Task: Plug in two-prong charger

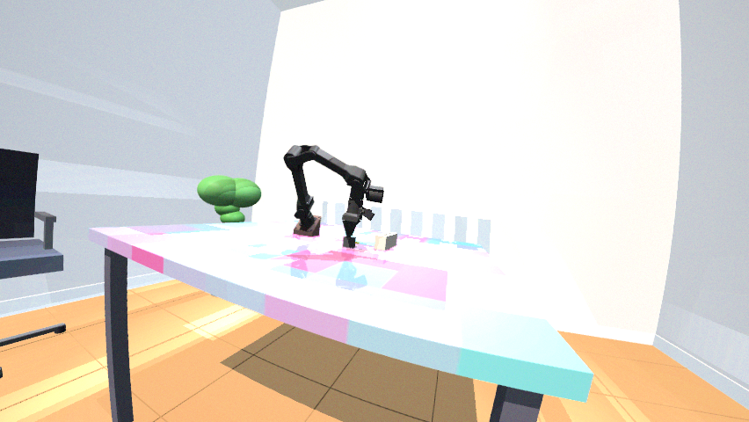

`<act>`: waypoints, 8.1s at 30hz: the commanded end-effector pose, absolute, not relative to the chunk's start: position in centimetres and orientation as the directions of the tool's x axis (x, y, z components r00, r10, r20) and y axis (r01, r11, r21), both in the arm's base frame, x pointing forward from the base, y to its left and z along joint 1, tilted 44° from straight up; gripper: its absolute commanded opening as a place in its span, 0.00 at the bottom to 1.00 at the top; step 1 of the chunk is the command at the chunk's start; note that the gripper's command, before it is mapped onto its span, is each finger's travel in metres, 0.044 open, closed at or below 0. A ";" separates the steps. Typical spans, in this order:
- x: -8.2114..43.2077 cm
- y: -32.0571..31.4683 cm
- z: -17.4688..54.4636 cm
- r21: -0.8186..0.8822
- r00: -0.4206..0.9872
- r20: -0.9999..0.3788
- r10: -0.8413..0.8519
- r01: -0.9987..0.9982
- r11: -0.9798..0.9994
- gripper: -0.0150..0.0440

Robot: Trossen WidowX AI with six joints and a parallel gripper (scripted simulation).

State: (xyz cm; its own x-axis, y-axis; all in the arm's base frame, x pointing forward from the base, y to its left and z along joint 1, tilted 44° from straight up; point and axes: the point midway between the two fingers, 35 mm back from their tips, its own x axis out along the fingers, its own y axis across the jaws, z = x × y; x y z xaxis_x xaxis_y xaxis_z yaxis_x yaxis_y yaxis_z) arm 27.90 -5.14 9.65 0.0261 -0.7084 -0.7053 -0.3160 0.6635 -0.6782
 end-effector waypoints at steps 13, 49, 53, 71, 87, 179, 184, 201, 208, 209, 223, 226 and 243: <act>28.0 -7.1 7.8 -0.682 0.027 -0.700 -0.713 -0.321 0.657 1.00; 27.4 -3.6 11.2 -0.680 0.026 -0.703 -0.711 -0.321 0.660 0.25; 27.3 -3.2 11.7 -0.680 0.026 -0.702 -0.712 -0.322 0.659 0.25; 27.8 -1.1 7.3 -0.692 0.026 -0.712 -0.702 -0.203 0.693 0.25; 27.5 0.8 2.8 -0.694 0.025 -0.719 -0.694 -0.076 0.716 0.25; 32.4 2.2 0.7 -0.691 0.025 -0.722 -0.691 0.003 0.723 0.25; 32.5 2.2 0.7 -0.691 0.025 -0.722 -0.691 0.003 0.723 0.25; 32.8 2.2 0.7 -0.691 0.025 -0.722 -0.691 0.003 0.723 0.25; 32.8 2.2 0.7 -0.691 0.025 -0.722 -0.691 0.003 0.723 0.25; 32.8 2.2 0.7 -0.691 0.025 -0.722 -0.691 0.003 0.723 0.25; 32.8 2.2 0.7 -0.691 0.025 -0.722 -0.691 0.003 0.723 0.25; 32.8 2.2 0.7 -0.691 0.025 -0.722 -0.691 0.003 0.723 0.25; 32.9 2.2 0.7 -0.691 0.025 -0.722 -0.691 0.003 0.723 0.25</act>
State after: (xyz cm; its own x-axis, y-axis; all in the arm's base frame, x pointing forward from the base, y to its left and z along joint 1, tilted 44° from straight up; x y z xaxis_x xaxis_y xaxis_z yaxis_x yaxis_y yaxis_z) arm 32.90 2.24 0.61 0.0229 -0.6881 -0.7252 0.0087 0.7255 -0.6881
